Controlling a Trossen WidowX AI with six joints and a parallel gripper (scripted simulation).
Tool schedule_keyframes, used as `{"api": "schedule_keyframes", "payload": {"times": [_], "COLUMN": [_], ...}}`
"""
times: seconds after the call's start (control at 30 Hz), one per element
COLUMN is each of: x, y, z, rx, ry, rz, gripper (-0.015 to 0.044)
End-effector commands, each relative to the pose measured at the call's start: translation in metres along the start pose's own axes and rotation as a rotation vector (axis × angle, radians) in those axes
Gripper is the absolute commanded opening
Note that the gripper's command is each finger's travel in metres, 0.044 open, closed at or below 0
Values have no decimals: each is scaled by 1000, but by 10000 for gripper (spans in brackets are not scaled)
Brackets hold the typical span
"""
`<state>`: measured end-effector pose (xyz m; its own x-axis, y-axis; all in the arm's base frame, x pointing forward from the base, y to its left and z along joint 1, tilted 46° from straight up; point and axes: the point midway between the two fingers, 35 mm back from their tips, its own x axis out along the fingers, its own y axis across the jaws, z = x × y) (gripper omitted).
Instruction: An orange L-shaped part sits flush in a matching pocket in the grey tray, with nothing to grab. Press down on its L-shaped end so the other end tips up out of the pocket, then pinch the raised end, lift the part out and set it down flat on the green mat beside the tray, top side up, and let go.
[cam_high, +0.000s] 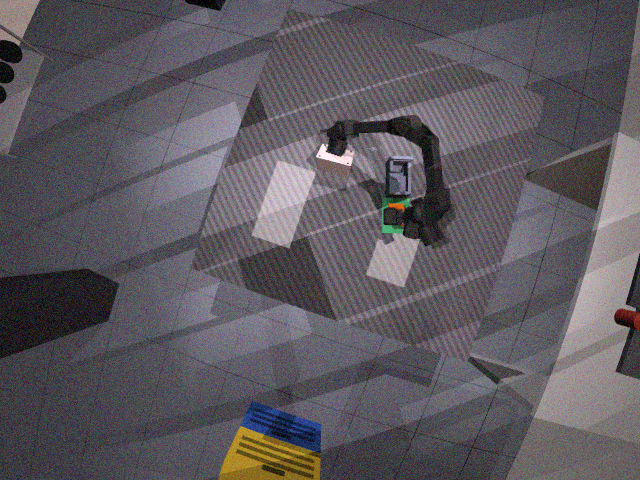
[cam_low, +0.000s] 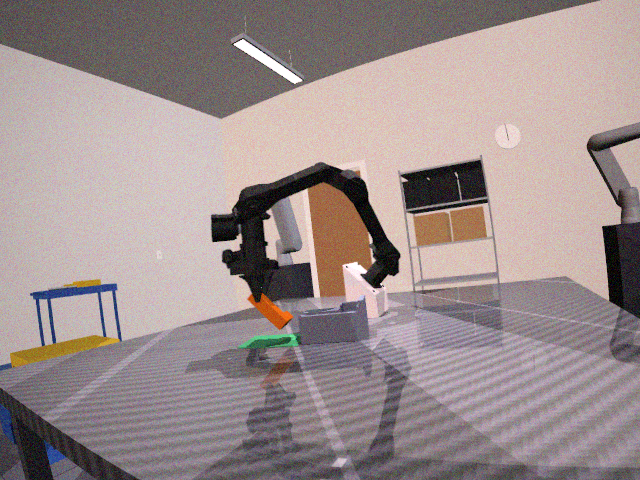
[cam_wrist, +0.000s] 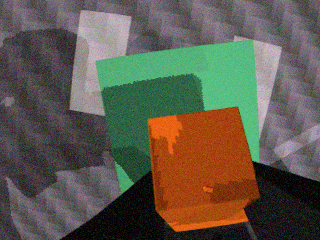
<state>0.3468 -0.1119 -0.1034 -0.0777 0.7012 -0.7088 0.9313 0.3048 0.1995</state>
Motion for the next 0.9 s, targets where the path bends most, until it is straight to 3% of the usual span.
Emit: {"api": "schedule_keyframes", "payload": {"times": [0.0, 0.87], "x": [10, 27], "y": [-1, -1], "z": [-2, -3], "rx": [6, 6], "ry": [9, 10], "rz": [-3, -3], "gripper": [0, 0]}}
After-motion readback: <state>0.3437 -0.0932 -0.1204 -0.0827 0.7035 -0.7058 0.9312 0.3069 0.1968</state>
